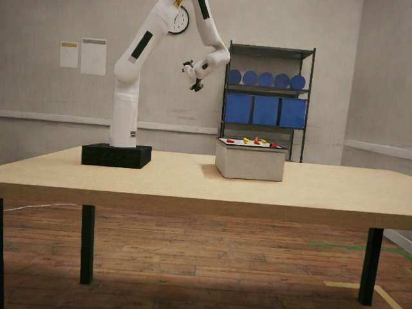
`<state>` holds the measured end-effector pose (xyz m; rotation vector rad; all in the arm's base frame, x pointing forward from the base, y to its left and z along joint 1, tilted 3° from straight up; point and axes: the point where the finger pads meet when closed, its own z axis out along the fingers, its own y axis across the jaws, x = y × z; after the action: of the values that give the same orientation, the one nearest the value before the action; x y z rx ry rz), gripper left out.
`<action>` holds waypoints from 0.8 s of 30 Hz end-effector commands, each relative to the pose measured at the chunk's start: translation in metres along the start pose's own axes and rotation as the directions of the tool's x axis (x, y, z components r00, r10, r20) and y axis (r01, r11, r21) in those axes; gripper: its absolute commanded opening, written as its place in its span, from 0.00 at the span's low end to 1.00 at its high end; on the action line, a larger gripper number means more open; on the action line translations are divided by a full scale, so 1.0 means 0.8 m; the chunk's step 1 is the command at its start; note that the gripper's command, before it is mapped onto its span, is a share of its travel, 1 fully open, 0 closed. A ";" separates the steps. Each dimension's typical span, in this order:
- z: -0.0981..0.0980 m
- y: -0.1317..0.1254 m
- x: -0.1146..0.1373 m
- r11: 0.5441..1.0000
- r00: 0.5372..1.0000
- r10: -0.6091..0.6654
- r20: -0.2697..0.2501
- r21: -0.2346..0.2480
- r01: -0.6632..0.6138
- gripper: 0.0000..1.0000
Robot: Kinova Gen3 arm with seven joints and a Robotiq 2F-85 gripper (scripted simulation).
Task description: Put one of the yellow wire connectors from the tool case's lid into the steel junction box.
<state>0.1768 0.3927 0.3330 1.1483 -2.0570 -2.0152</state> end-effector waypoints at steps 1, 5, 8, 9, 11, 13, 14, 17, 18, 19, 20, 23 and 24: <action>0.000 0.001 0.000 1.000 1.000 -0.001 0.000 0.000 0.001 1.00; 0.000 0.001 0.000 1.000 1.000 -0.001 0.000 0.000 0.001 1.00; 0.000 0.001 0.000 1.000 1.000 -0.001 0.000 0.000 0.001 1.00; 0.000 0.001 0.000 1.000 1.000 -0.001 0.000 0.000 0.001 1.00; 0.000 0.001 0.000 1.000 1.000 -0.001 0.000 0.000 0.001 1.00; 0.000 0.001 0.000 1.000 1.000 -0.001 0.000 0.000 0.001 1.00; 0.000 0.001 0.000 1.000 1.000 -0.001 0.000 0.000 0.001 1.00; 0.000 0.001 0.000 1.000 1.000 -0.001 0.000 0.000 0.001 1.00; 0.000 0.001 0.000 1.000 1.000 -0.001 0.000 0.000 0.001 1.00; 0.000 0.001 0.000 1.000 1.000 -0.001 0.000 0.000 0.001 1.00; 0.000 0.000 0.000 1.000 1.000 -0.002 0.000 0.000 0.002 1.00; -0.001 -0.001 -0.001 1.000 1.000 -0.004 -0.004 0.002 0.004 1.00; -0.002 -0.001 -0.001 1.000 1.000 -0.005 -0.006 0.003 0.005 1.00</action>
<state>0.1771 0.3921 0.3325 1.1528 -2.0565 -2.0101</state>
